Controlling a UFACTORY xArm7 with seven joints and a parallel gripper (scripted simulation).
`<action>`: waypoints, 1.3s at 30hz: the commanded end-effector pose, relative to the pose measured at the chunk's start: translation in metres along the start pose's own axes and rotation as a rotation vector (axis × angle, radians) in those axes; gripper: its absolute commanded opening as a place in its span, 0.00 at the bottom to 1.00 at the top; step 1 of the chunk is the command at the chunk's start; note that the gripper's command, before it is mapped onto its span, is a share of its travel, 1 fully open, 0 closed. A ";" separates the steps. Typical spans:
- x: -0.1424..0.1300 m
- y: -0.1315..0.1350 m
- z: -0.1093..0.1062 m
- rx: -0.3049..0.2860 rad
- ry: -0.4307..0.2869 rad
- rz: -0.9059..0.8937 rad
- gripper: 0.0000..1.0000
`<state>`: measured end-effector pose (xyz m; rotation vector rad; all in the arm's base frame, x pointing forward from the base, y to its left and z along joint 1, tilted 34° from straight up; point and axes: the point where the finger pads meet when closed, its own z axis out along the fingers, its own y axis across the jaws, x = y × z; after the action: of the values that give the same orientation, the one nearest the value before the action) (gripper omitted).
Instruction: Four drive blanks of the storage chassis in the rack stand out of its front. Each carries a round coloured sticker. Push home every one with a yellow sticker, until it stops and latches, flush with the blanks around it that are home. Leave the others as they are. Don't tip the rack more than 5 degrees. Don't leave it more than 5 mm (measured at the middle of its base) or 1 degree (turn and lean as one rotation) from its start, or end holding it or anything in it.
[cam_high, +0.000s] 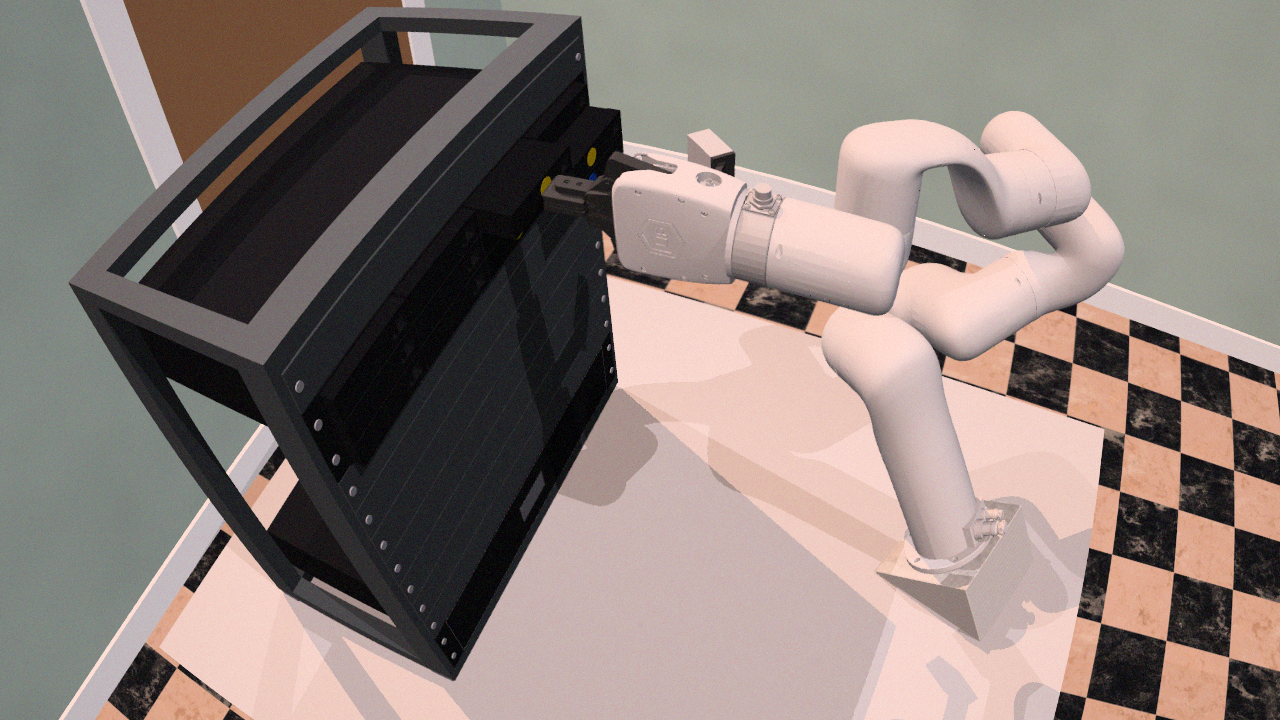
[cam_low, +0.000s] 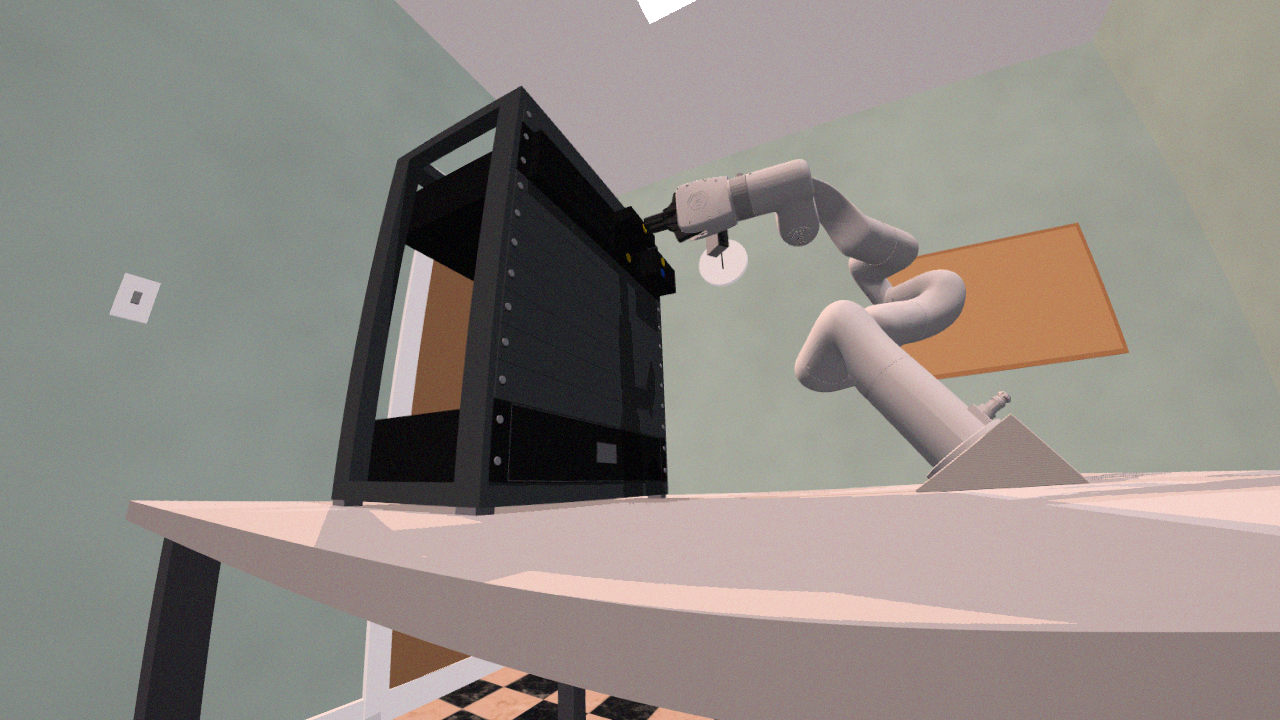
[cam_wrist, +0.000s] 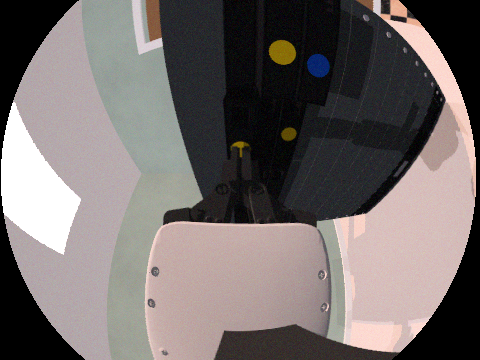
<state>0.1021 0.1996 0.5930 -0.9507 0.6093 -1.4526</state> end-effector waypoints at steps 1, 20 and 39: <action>0.000 -0.002 0.000 0.002 0.000 0.002 0.00; 0.000 -0.002 0.010 0.002 0.000 0.002 0.00; 0.000 -0.002 0.020 0.002 0.000 0.002 0.00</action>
<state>0.1186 0.2029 0.6035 -0.9510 0.6100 -1.4527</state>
